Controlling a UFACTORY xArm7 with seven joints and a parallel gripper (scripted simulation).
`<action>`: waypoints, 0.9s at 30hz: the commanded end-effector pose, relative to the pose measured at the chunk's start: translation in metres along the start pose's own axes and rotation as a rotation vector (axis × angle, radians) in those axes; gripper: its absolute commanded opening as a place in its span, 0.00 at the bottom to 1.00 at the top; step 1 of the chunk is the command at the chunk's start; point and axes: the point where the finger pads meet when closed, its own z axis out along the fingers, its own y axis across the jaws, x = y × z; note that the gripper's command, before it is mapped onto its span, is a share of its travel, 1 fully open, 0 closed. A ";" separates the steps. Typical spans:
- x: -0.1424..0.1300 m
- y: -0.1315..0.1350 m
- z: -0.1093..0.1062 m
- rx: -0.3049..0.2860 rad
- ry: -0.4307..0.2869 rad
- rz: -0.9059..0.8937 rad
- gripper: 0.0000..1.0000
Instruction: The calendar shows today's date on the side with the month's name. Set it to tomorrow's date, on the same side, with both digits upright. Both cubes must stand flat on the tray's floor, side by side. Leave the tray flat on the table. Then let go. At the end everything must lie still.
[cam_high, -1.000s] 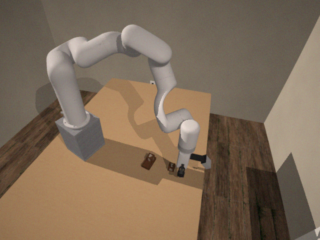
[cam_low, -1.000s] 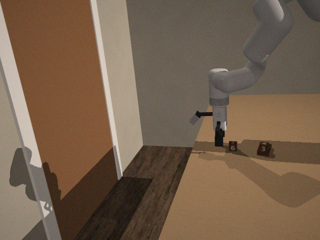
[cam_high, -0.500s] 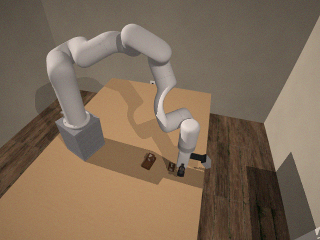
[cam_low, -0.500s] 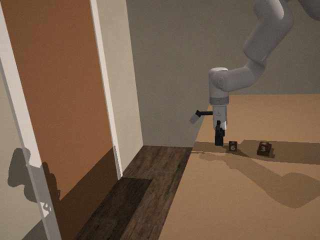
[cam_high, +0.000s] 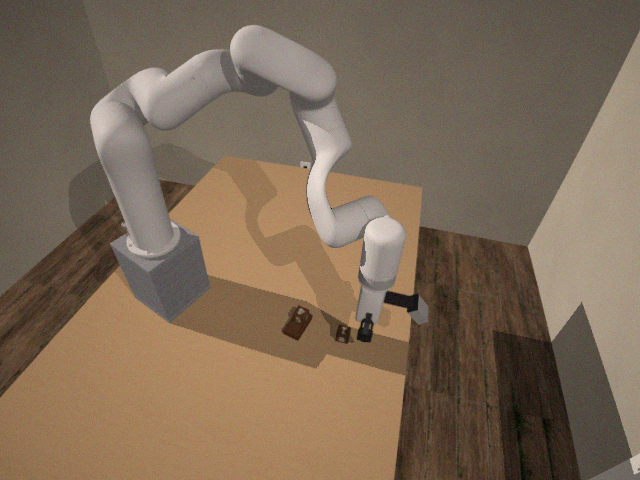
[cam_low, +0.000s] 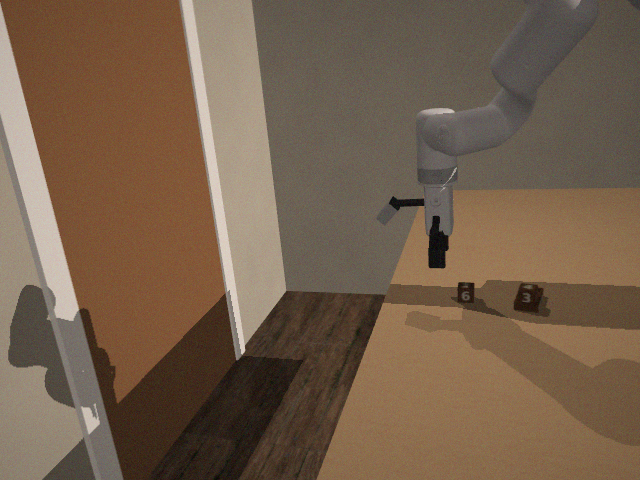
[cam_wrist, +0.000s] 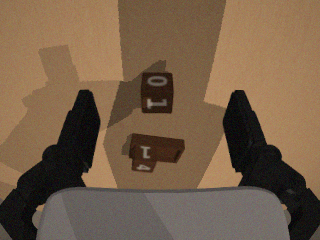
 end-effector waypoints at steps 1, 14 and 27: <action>0.001 0.000 -0.007 -0.001 0.002 0.000 1.00; 0.001 0.000 -0.008 -0.001 0.002 0.000 1.00; -0.006 0.001 -0.009 -0.001 0.003 -0.221 1.00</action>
